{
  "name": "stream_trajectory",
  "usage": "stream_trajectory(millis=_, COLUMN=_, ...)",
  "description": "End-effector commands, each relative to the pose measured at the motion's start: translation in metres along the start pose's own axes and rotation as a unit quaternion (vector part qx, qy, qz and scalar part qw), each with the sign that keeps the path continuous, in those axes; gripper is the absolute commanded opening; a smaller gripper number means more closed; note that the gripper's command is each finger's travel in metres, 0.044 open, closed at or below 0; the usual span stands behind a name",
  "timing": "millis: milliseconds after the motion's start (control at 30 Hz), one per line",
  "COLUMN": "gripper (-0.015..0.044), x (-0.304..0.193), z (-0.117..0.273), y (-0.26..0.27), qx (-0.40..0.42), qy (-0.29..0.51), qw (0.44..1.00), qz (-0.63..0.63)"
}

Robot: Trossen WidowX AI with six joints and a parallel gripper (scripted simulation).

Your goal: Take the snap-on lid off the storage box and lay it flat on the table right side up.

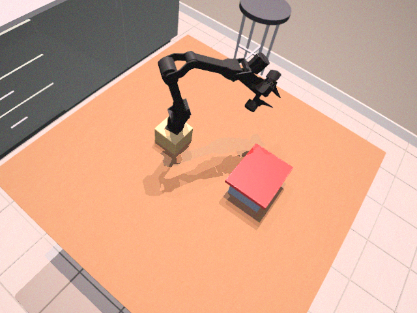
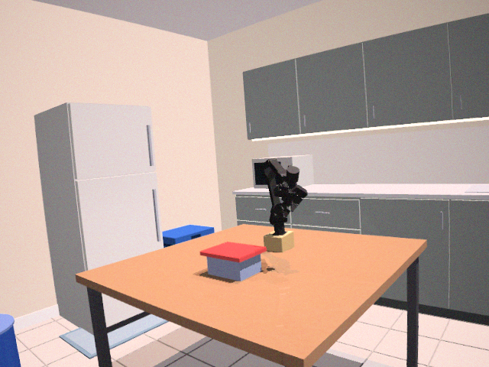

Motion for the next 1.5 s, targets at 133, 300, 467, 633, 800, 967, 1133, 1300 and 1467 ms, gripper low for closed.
stream_trajectory(millis=133, gripper=0.0235, x=0.045, z=0.019, y=-0.084, qx=-0.069, qy=-0.055, qw=0.971, qz=-0.221)
stream_trajectory(millis=300, gripper=0.0235, x=0.057, z=0.043, y=-0.148, qx=-0.106, qy=-0.116, qw=0.905, qz=-0.395)
stream_trajectory(millis=467, gripper=0.0235, x=0.055, z=0.055, y=-0.176, qx=-0.117, qy=-0.148, qw=0.861, qz=-0.473)
stream_trajectory(millis=633, gripper=0.0235, x=0.055, z=0.055, y=-0.177, qx=-0.117, qy=-0.150, qw=0.858, qz=-0.477)
stream_trajectory(millis=800, gripper=0.0235, x=0.056, z=0.054, y=-0.174, qx=-0.117, qy=-0.148, qw=0.864, qz=-0.467)
stream_trajectory(millis=967, gripper=0.0235, x=0.045, z=0.042, y=-0.189, qx=-0.117, qy=-0.150, qw=0.858, qz=-0.477)
stream_trajectory(millis=1133, gripper=0.0235, x=0.026, z=0.026, y=-0.211, qx=-0.117, qy=-0.150, qw=0.858, qz=-0.477)
stream_trajectory(millis=1300, gripper=0.0235, x=0.026, z=0.025, y=-0.211, qx=-0.117, qy=-0.150, qw=0.858, qz=-0.477)
stream_trajectory(millis=1467, gripper=0.0235, x=0.028, z=0.018, y=-0.213, qx=-0.117, qy=-0.150, qw=0.858, qz=-0.477)
Point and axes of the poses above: the point midway between the two fingers, 35 mm back from their tips, its own z axis back along the fingers, its own y axis across the jaws, x = y × z, the point moved 10 cm from there along z, back along the fingers, and after that the axes turned 2 degrees about -z, right-handed, at the moved point
